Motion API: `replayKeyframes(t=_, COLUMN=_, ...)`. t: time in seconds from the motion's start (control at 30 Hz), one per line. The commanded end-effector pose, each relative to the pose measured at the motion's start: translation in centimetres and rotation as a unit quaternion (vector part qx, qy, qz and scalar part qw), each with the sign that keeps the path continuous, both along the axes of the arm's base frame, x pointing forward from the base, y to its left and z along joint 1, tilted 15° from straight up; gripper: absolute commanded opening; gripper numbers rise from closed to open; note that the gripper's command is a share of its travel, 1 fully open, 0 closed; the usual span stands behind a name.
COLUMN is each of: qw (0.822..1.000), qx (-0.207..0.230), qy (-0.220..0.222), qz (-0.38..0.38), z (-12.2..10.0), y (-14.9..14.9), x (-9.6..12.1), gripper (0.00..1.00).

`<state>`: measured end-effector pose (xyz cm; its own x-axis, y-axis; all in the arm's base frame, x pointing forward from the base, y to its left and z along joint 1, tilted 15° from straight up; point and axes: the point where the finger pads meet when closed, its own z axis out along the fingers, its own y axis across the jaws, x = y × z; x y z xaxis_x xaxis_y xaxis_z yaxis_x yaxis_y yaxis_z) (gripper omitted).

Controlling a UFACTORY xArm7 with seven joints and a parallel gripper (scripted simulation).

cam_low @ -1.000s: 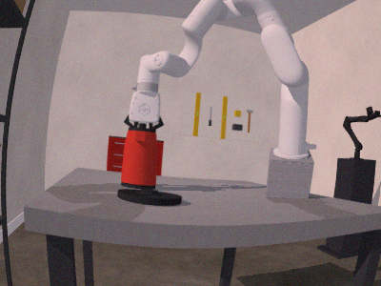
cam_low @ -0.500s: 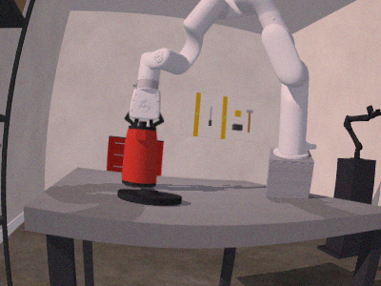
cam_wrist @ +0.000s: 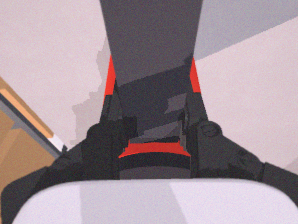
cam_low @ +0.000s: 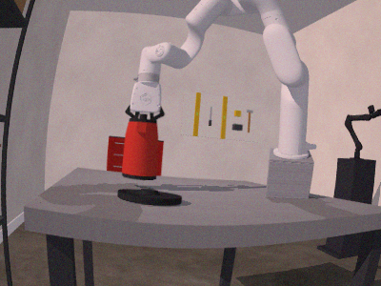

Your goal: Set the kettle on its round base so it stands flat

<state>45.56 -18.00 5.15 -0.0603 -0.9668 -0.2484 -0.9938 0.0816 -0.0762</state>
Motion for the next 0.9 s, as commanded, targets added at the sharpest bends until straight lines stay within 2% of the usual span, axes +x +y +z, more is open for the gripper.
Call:
replayKeyframes(t=0.0, qw=1.000, qx=-0.002, qy=-0.002, qz=-0.001, z=0.84, y=-0.33, x=0.07, gripper=0.00)
replayKeyframes(t=0.87, qw=1.000, qx=-0.002, qy=-0.002, qz=-0.001, z=1.51, y=-0.49, x=0.00, gripper=0.00)
